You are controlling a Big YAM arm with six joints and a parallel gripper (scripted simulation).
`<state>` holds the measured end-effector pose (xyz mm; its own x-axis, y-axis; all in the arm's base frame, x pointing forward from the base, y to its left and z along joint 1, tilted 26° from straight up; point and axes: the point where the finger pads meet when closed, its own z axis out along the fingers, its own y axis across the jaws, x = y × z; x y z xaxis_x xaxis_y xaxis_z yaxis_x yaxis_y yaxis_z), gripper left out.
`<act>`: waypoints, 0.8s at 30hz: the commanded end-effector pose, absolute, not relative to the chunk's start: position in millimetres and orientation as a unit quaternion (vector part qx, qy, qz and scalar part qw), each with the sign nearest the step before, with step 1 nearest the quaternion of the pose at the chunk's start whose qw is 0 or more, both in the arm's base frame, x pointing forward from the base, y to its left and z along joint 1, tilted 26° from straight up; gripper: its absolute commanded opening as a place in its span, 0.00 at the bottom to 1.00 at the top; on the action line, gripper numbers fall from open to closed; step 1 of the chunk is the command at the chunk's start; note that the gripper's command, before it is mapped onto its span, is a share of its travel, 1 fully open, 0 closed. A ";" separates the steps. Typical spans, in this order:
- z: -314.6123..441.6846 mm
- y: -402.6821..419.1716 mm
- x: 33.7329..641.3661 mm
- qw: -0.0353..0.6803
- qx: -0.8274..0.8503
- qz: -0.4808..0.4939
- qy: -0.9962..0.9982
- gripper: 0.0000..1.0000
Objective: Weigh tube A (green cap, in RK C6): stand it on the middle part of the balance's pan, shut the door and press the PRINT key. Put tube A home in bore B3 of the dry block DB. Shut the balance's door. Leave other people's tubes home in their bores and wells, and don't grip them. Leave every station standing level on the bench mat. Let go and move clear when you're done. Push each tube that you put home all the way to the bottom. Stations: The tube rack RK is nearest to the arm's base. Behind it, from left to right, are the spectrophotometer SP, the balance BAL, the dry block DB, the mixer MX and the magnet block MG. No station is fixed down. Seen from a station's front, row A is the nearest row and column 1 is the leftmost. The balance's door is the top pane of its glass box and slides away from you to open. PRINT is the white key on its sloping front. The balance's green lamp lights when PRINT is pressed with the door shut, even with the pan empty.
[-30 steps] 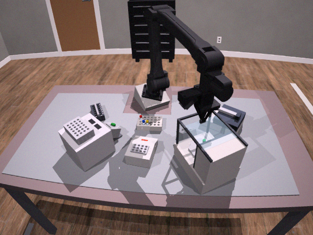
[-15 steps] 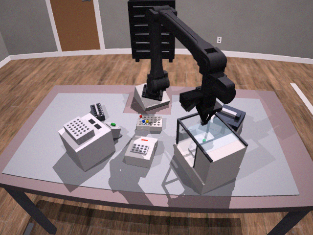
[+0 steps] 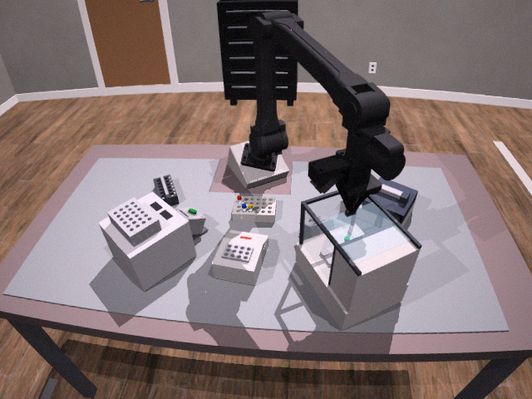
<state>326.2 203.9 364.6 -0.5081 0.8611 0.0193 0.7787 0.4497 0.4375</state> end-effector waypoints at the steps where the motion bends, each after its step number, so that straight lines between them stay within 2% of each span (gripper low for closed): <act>1: 389.2 208.3 339.7 0.112 0.482 0.216 0.842 0.06; 24: 398.0 217.3 356.1 0.112 0.482 0.216 0.842 0.06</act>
<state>343.4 213.9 374.3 -0.5079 0.8612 0.0187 0.7788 0.4498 0.4371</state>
